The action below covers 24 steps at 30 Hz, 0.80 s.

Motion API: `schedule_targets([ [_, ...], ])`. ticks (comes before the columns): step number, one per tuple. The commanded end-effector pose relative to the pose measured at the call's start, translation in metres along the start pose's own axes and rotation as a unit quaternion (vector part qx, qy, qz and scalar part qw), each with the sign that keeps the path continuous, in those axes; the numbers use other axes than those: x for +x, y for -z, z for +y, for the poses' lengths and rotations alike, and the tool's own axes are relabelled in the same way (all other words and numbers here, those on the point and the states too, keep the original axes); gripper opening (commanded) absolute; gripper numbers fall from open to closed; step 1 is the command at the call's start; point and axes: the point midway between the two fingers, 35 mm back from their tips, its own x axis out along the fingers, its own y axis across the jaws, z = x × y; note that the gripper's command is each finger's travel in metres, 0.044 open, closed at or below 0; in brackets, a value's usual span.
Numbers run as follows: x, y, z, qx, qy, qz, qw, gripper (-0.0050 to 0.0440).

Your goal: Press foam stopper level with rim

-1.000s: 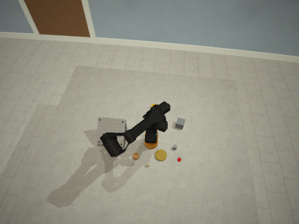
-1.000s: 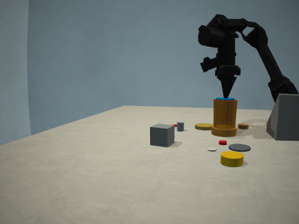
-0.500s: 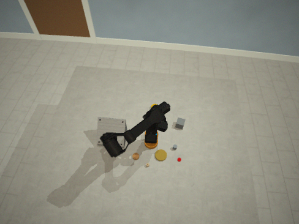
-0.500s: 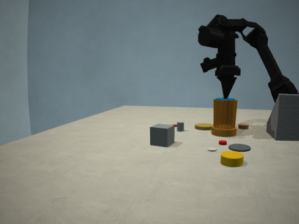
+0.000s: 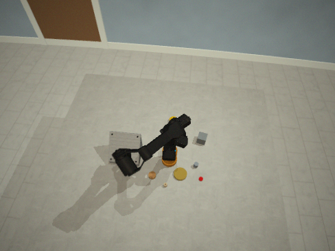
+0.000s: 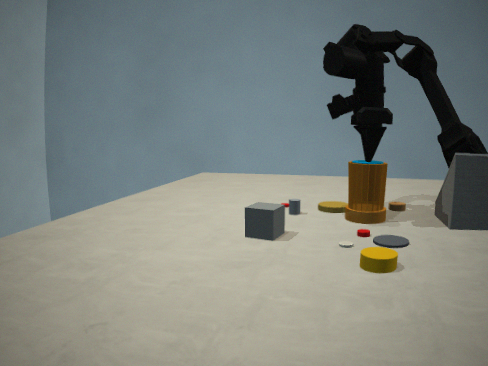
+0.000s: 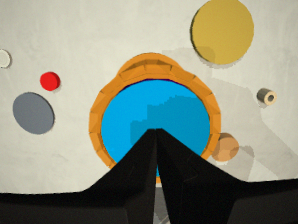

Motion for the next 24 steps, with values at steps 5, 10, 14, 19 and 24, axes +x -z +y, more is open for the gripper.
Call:
schedule_targets([
  [5,0.0061,0.0038,-0.0024,-0.003,0.005,0.009,1.0,0.0],
  [10,0.0064,0.0038,-0.0024,-0.003,0.005,0.009,1.0,0.0],
  [14,0.0068,0.0038,-0.0025,-0.003,0.005,0.009,1.0,0.0],
  [19,0.0065,0.0034,-0.0023,-0.003,0.004,0.008,1.0,0.0],
  [24,0.0054,0.0023,-0.0018,-0.003,0.003,0.007,1.0,0.0],
])
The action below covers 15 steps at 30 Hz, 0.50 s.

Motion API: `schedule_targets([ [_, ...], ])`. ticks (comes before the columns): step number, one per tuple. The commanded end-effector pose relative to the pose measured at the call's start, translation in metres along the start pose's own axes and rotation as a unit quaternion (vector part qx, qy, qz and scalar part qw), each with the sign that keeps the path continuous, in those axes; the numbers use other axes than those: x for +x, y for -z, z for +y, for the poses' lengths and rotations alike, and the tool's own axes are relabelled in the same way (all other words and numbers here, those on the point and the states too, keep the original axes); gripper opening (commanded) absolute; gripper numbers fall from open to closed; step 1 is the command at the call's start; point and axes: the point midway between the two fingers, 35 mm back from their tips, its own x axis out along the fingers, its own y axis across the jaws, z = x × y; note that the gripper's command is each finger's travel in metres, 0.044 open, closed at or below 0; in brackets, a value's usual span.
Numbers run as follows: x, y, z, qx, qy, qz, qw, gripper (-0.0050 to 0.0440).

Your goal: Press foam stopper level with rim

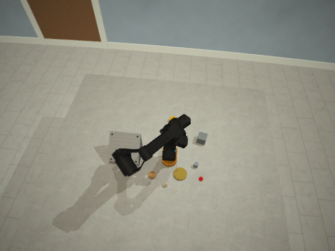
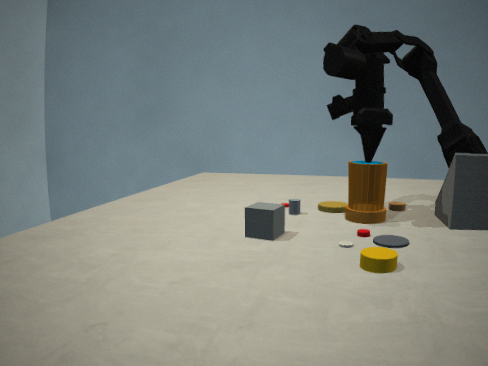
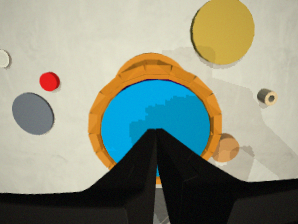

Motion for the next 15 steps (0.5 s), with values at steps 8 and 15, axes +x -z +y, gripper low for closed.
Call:
schedule_targets([
  [8,-0.031,-0.002,0.001,-0.016,0.005,0.004,1.0,0.0],
  [15,-0.07,-0.002,0.001,-0.029,0.008,0.0,1.0,0.0],
])
